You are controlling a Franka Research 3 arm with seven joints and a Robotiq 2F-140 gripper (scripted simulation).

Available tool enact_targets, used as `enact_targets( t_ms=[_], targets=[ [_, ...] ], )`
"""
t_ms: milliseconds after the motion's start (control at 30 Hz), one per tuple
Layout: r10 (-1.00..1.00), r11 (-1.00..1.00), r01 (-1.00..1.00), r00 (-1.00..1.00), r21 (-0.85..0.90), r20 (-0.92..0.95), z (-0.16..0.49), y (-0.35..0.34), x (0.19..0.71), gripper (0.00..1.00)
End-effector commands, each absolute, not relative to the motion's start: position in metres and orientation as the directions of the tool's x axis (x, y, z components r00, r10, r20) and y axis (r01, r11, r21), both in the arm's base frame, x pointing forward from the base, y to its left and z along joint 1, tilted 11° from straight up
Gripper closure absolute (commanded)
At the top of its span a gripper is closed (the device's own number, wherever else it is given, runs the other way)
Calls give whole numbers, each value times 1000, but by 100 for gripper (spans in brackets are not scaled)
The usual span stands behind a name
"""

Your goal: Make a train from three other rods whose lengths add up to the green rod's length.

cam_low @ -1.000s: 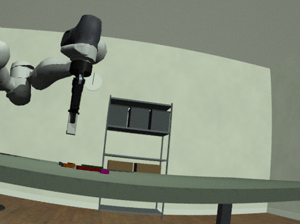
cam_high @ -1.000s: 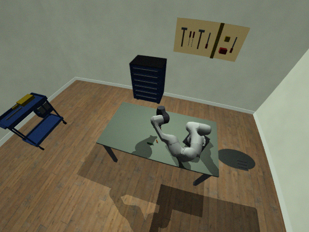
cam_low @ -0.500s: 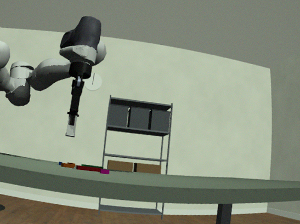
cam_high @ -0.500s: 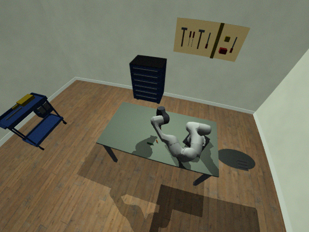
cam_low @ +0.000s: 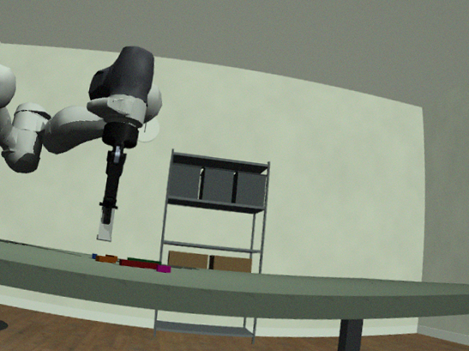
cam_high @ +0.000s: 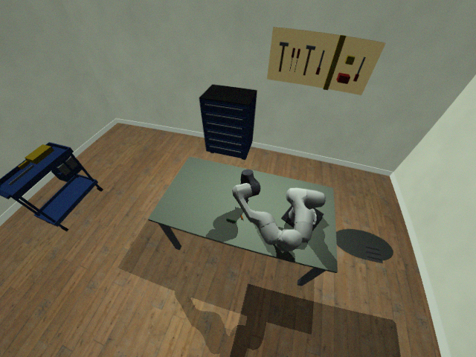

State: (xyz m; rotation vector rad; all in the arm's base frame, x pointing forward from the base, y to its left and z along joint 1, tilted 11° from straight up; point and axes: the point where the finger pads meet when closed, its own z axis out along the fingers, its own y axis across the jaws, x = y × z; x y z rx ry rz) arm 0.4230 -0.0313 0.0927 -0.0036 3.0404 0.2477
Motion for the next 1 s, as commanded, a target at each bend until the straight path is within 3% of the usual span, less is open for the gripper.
enact_targets(
  t_ms=[0,967],
  targets=[
    [18,988,1,-994,155,-108,86,-32,430,97],
    [18,988,1,-994,155,-108,67,-29,432,97]
  ],
)
